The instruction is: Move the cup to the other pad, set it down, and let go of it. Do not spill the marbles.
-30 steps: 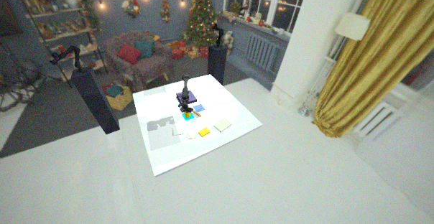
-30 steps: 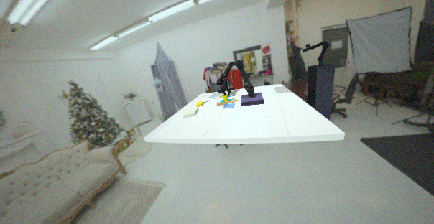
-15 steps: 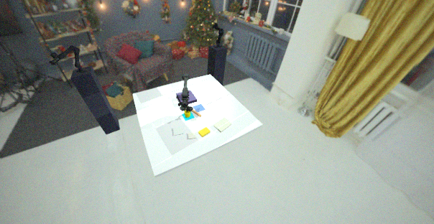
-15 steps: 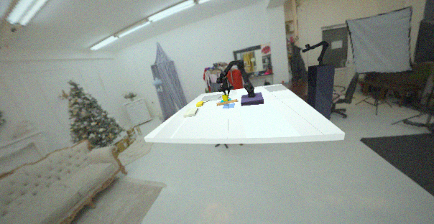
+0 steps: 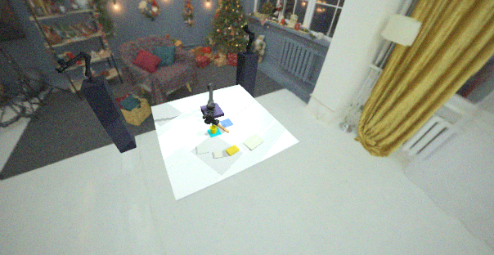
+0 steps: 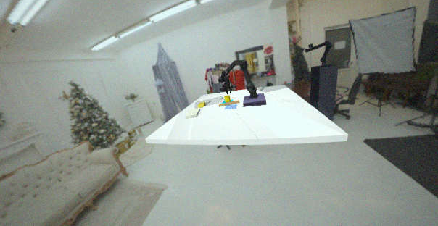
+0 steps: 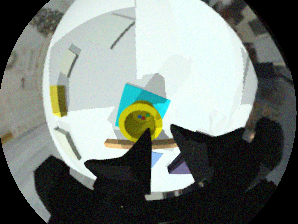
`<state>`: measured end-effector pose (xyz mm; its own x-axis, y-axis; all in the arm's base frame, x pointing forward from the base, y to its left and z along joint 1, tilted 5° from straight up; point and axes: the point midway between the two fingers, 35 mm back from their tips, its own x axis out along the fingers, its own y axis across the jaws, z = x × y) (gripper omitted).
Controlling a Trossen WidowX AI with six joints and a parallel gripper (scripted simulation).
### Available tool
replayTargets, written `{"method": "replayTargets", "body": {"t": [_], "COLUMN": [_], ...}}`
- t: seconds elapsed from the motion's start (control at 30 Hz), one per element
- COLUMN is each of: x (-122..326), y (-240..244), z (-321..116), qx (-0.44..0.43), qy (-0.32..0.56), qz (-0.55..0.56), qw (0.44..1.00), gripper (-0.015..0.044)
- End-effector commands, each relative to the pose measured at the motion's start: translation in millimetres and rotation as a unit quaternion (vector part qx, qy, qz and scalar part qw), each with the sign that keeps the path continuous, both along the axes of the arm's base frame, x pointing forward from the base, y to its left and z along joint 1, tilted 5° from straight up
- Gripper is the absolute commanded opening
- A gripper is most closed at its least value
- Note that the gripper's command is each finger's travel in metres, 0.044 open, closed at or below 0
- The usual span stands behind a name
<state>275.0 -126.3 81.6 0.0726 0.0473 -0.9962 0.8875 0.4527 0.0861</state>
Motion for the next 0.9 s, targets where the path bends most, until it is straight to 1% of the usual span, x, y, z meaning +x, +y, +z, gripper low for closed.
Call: {"method": "replayTargets", "body": {"t": [0.0, 0.13, 0.5, 0.87], "x": [0, -2, -2, -5], "y": [-1, 0, -1, -3], "z": [9, 10, 10, 49], "qx": [-0.001, -0.001, 0.000, -0.001], "qy": [-0.005, -0.005, -0.001, -0.004], "qz": [0.002, 0.002, 0.000, 0.001], "qw": [1.000, 1.000, 1.000, 1.000], "gripper": [0.0146, 0.0146, 0.0435, 0.0440]}}
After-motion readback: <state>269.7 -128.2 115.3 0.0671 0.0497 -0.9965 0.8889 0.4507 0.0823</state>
